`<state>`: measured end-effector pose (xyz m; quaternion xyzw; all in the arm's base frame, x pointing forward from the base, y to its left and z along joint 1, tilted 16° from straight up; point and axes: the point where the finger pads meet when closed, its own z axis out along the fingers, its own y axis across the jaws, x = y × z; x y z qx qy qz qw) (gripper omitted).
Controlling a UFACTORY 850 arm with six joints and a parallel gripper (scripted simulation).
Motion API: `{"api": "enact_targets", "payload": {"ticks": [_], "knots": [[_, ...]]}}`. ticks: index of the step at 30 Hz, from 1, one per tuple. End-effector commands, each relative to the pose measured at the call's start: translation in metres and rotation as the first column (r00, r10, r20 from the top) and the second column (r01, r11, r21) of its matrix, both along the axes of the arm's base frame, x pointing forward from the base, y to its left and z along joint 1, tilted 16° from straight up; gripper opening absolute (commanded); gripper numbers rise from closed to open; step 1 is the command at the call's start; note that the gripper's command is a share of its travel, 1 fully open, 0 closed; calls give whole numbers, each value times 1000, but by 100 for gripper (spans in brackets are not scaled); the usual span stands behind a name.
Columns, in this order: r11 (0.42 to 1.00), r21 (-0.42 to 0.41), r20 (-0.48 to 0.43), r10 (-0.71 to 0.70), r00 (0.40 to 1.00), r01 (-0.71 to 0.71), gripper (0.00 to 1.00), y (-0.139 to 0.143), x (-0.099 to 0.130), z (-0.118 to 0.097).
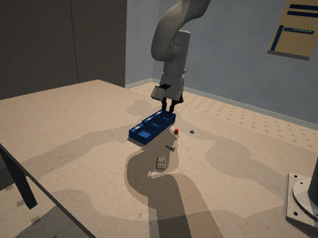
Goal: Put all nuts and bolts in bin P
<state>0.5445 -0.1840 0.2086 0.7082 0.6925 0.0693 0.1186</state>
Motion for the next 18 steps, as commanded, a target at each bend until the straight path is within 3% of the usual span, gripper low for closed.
{"api": "enact_targets", "payload": {"ticks": [1, 7, 9, 10, 18], "knots": [[988, -40, -10, 151, 989, -151, 29, 30, -15, -3], [930, -92, -43, 354, 934, -357, 29, 74, -39, -10], [930, -92, -43, 354, 934, -357, 29, 74, -39, -10], [886, -113, -60, 446, 893, -450, 29, 81, -43, -11], [729, -158, -115, 656, 746, -666, 29, 139, -74, -19]]}}
